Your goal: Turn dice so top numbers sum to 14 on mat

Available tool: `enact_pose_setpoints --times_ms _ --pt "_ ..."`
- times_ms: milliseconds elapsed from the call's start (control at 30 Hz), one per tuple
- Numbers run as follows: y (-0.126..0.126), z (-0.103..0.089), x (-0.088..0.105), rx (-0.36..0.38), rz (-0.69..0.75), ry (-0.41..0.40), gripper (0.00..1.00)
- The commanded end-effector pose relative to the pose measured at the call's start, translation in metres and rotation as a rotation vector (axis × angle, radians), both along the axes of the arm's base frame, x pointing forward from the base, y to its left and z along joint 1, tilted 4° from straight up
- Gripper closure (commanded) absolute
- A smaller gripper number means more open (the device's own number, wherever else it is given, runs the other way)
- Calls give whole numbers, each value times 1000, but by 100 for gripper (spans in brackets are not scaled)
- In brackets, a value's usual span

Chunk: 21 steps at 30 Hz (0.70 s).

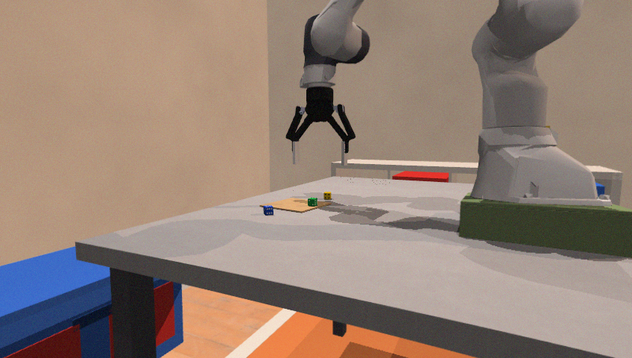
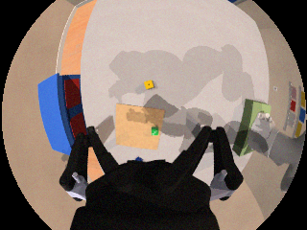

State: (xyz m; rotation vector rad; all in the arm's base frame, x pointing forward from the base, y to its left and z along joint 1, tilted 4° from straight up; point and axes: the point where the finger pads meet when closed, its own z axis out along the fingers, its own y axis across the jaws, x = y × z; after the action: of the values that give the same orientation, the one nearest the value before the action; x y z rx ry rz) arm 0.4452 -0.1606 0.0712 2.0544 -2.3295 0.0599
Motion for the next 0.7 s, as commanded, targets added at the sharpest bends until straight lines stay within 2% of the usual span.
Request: enact_pose_setpoints --times_ms 0,233,667 --pt "-4 0 1 -17 -173 -12 0" --pt "-9 0 1 -17 -259 -17 0" --pt "-22 0 1 -17 -521 -34 0"
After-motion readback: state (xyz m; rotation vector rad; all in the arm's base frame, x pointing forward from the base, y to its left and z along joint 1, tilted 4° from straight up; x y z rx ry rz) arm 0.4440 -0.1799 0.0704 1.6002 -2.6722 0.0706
